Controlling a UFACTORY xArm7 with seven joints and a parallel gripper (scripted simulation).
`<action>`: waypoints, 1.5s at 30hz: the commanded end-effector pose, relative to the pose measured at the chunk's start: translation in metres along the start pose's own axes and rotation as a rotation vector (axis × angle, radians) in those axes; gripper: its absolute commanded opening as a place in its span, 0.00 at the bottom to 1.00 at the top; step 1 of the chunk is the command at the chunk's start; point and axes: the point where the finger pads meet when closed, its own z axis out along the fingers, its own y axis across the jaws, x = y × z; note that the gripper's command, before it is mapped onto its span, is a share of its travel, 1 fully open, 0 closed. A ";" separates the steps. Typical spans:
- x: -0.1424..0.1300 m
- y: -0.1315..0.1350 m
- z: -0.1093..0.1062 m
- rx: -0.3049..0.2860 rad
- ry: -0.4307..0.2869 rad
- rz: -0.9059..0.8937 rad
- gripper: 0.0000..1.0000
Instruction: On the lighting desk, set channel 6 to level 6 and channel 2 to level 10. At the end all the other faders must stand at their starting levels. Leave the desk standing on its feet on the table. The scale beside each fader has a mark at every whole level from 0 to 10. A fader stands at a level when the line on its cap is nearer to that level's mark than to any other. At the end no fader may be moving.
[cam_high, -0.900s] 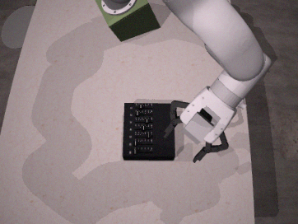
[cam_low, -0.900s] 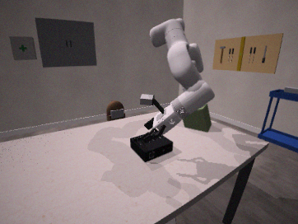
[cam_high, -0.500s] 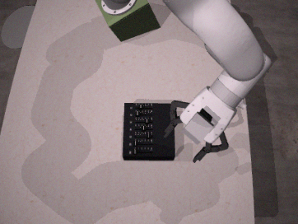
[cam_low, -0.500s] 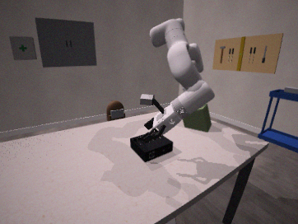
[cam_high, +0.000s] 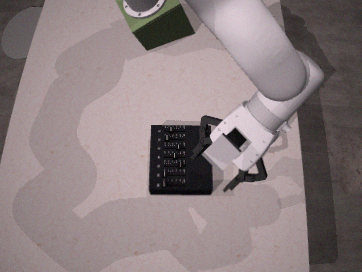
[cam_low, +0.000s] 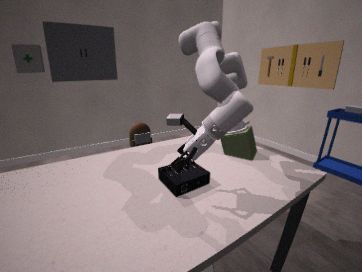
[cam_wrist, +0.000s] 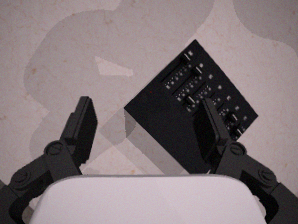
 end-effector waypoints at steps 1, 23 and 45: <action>0.001 0.037 0.002 -0.069 -0.219 0.160 1.00; 0.018 0.088 -0.022 -0.206 -0.693 0.734 1.00; 0.024 0.091 -0.025 -0.215 -0.736 0.810 1.00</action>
